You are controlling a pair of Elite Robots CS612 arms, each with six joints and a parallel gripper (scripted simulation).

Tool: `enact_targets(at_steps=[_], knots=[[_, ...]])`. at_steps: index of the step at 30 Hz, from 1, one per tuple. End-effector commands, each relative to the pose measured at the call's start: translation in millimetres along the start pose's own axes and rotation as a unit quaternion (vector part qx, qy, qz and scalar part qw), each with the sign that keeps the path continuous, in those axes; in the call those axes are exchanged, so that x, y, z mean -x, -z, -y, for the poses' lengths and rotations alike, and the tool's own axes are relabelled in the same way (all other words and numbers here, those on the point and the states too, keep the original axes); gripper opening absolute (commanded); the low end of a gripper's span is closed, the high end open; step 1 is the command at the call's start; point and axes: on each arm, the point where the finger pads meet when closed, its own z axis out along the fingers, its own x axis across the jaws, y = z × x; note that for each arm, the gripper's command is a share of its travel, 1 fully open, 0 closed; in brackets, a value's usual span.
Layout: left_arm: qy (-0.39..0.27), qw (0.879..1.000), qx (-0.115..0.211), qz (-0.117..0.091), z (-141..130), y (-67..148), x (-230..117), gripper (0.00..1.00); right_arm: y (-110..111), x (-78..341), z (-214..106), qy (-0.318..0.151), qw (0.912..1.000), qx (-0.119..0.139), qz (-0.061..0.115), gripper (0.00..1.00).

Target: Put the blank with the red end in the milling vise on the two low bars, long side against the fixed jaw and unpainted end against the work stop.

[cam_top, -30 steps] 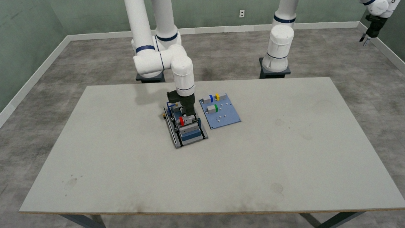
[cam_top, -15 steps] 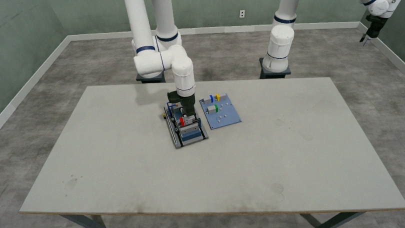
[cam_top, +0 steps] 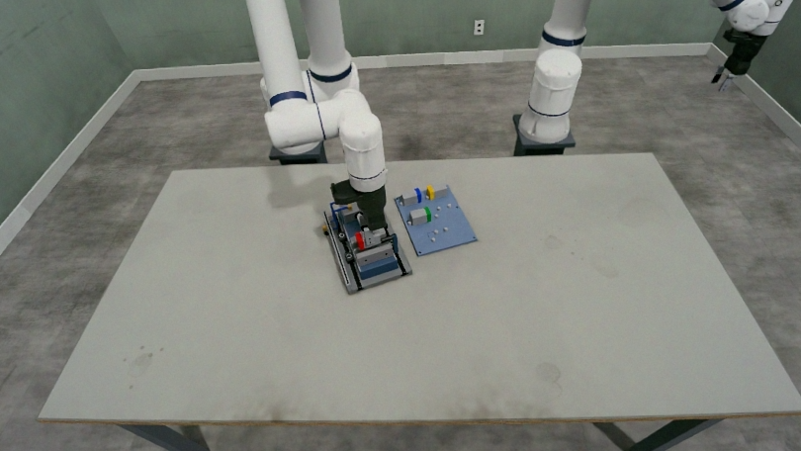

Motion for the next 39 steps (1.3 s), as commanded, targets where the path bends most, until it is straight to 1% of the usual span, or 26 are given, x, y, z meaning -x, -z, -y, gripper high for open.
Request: enact_targets(at_steps=[1, 39], knots=[[0.000, 1.000, 0.001, 0.000, -0.6, 0.7, 0.1, 1.00, 0.8, 0.9, 0.1, 0.000, 1.0000, 0.000, 0.001, 0.00], [0.000, 1.000, 0.001, 0.000, -0.6, 0.7, 0.1, 1.00, -2.7, 0.9, 0.0, 0.000, 1.0000, 0.000, 0.001, 0.00]])
